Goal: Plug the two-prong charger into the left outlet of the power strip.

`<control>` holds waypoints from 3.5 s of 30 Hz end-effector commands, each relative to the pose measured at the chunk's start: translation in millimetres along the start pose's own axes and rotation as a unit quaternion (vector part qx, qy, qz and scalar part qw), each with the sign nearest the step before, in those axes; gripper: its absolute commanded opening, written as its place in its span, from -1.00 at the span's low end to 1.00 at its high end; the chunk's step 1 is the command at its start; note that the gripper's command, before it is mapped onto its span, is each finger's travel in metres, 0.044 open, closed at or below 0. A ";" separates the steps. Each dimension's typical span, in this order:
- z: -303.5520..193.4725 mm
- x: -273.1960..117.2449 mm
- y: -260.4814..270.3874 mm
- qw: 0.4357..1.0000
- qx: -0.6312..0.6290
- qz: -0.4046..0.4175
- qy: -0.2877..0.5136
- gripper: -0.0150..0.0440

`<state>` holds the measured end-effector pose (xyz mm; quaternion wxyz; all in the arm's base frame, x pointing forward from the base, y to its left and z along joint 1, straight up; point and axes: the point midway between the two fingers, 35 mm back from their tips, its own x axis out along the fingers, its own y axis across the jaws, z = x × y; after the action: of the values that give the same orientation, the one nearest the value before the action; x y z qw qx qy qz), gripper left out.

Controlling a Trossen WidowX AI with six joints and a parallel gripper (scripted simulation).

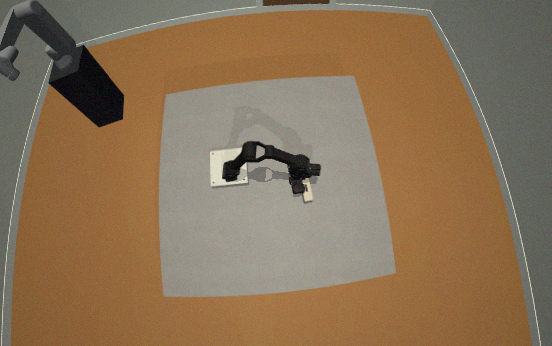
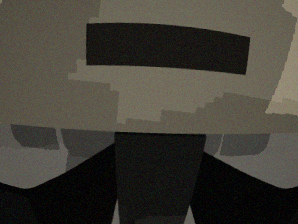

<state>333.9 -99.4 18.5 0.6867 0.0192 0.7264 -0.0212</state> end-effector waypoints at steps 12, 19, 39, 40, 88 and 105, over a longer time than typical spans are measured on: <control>15.1 -1.3 0.1 1.000 -0.001 -0.001 -0.012 -0.49; 16.7 -1.3 0.1 1.000 -0.001 -0.001 -0.012 -0.49; 14.4 -0.4 0.1 1.000 -0.001 -0.001 -0.012 -0.49; 14.3 -0.4 0.1 1.000 -0.001 -0.001 -0.012 -0.49; 4.3 0.5 0.0 1.000 0.000 0.000 0.000 1.00; -0.1 1.0 0.0 1.000 0.000 -0.001 -0.004 1.00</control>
<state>335.5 -99.6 16.3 0.6876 0.0193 0.7255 -0.0224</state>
